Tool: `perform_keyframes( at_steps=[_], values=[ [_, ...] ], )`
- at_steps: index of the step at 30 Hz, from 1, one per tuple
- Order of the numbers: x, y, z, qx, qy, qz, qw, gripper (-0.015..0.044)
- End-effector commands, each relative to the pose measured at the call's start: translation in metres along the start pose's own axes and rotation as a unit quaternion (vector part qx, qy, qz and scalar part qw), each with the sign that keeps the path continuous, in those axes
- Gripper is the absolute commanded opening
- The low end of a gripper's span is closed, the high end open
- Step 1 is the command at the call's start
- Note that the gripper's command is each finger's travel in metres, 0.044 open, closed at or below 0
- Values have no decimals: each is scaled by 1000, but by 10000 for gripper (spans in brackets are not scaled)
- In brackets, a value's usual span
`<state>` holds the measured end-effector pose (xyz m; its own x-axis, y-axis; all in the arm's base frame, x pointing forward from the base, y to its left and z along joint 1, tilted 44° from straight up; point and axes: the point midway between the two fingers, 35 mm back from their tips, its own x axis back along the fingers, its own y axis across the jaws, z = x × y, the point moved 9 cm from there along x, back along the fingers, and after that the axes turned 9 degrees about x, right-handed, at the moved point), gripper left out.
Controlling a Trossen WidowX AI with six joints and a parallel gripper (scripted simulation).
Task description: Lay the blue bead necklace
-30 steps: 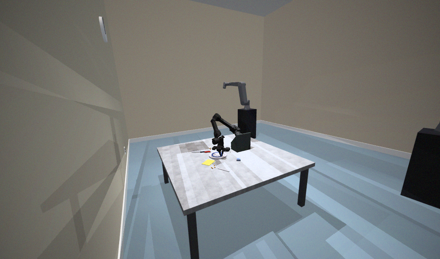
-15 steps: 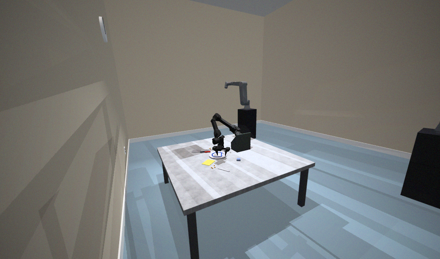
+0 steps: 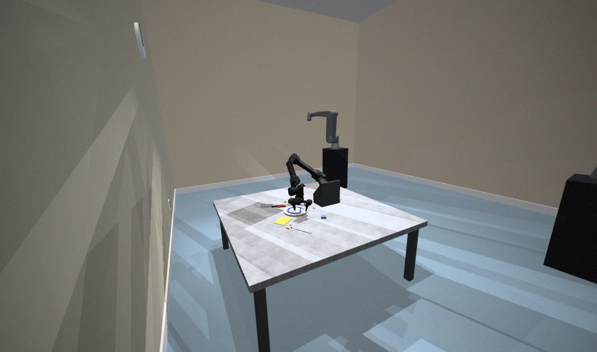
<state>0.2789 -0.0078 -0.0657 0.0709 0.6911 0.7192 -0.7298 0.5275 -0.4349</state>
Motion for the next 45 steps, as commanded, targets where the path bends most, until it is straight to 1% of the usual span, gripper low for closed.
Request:
perform_keyframes(
  at_steps=[1, 4, 9, 13, 15, 17, 22, 27, 28, 29, 32, 45],
  values=[
    [1, 0, 0, -2, -1, 0, 1000, 440],
    [5, -4, 11, 35, -1, 0, 999, 361],
    [19, -11, 47, 161, -1, -1, 987, 230],
    [27, -11, 77, 261, 0, -1, 965, 125],
    [31, -10, 90, 305, 0, -1, 952, 120],
    [32, -10, 95, 320, 1, -1, 947, 120],
    [31, -10, 95, 320, 1, -1, 947, 120],
    [14, -10, 95, 320, 1, -1, 947, 120],
    [13, -9, 95, 320, 1, -1, 947, 120],
    [21, -12, 94, 315, -4, 2, 949, 120],
    [19, -12, 94, 315, -4, 2, 949, 120],
    [0, -10, 94, 319, 0, 0, 948, 120]
  ],
)
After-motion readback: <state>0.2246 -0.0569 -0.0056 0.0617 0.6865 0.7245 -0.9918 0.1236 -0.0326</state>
